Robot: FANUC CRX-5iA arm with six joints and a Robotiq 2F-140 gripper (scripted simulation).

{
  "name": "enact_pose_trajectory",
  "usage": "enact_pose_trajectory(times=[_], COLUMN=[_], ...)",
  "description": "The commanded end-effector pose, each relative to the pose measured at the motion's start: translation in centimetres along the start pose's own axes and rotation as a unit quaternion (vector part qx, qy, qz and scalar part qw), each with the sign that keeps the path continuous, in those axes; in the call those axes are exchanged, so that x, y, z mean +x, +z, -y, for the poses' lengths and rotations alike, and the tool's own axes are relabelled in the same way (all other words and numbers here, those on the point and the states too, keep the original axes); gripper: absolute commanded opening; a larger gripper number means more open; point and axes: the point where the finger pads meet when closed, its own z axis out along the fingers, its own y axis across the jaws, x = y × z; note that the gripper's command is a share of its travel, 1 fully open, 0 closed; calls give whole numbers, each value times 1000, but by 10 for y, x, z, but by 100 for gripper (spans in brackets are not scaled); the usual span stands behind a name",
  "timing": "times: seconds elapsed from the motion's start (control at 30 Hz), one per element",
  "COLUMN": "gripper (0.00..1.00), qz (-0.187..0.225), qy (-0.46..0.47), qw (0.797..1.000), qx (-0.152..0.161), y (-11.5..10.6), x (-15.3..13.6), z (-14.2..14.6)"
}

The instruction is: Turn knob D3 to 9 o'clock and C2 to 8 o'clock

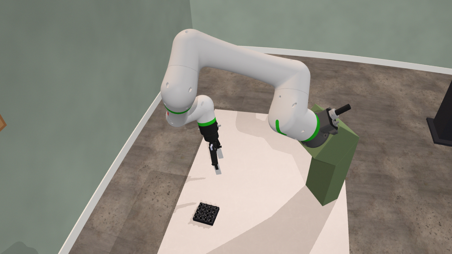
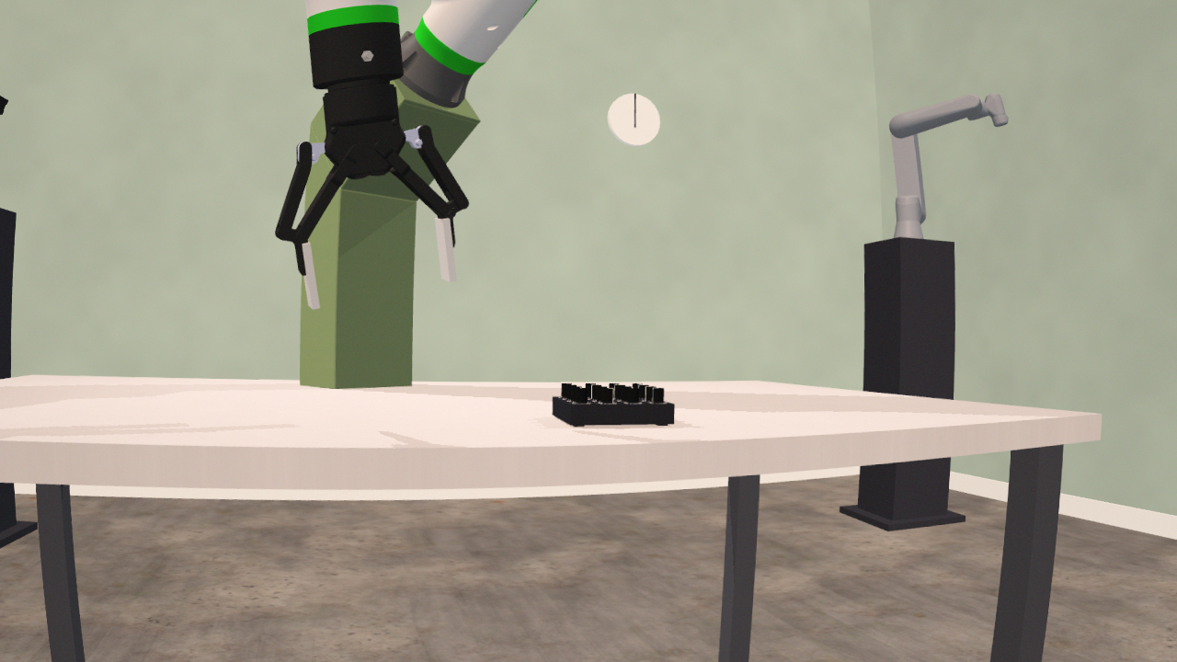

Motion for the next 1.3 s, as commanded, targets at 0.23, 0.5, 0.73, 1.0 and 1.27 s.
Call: enact_pose_trajectory(times=[0.23, 0.5, 0.73, 1.0, 1.27], gripper=[100, 100, 100, 100, 100], qz=[5, 0, -11, -26, -27], qy=[-197, -325, -442, -530, -536], qw=[978, 941, 889, 836, 831], qx=[-63, -94, -121, -142, -143], y=[39, 56, 65, 68, 68], x=[21, 36, 51, 63, 64], z=[51, 91, 133, 171, 175])
